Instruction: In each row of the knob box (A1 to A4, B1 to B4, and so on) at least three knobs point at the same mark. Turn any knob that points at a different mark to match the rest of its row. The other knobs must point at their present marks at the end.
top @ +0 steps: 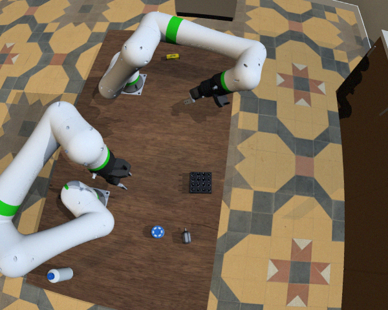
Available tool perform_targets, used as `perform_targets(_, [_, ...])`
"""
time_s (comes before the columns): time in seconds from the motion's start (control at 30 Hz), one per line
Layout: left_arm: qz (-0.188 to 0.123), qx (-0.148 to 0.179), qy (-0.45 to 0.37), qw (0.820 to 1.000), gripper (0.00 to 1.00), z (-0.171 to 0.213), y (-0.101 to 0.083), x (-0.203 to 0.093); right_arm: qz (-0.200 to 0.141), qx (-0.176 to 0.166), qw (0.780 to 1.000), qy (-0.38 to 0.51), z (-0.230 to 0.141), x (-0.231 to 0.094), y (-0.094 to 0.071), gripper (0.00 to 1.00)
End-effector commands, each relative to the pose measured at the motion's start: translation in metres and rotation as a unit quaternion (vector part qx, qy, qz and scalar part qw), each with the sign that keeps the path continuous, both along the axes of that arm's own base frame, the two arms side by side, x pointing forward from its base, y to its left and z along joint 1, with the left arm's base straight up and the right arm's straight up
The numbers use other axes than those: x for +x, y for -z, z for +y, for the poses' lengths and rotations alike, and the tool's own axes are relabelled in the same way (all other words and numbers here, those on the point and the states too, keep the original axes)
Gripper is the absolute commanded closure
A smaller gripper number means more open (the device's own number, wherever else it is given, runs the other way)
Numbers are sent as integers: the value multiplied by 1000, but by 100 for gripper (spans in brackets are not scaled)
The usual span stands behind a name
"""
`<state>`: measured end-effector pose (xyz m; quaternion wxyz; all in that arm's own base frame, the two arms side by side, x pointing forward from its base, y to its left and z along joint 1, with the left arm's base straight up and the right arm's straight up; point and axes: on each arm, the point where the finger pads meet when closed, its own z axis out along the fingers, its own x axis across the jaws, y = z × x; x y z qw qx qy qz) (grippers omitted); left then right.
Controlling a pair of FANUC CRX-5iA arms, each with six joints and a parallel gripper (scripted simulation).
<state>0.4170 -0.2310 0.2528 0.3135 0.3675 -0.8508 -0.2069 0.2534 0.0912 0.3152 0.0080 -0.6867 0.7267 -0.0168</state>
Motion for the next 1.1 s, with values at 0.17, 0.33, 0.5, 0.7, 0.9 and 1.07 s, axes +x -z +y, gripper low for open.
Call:
perform_targets(0.17, [-14,-53,2,999,0,41,-2,22,-1,0,1000,0,0,0,-1,0])
perform_targets(0.33, [-27,-88,4,996,0,73,-3,35,-1,0,1000,0,0,0,-1,0])
perform_targets(0.5, [-37,-109,6,993,0,94,-4,42,-1,0,1000,0,0,0,-1,0])
perform_targets(0.7, [-61,-152,12,986,0,141,-6,54,-1,0,1000,0,0,0,-1,0])
perform_targets(0.9, [-91,-192,22,977,0,194,-8,61,-1,0,1000,0,0,0,-1,0])
perform_targets(1.07, [-108,-210,28,971,0,222,-9,62,-1,0,1000,0,0,0,-1,0])
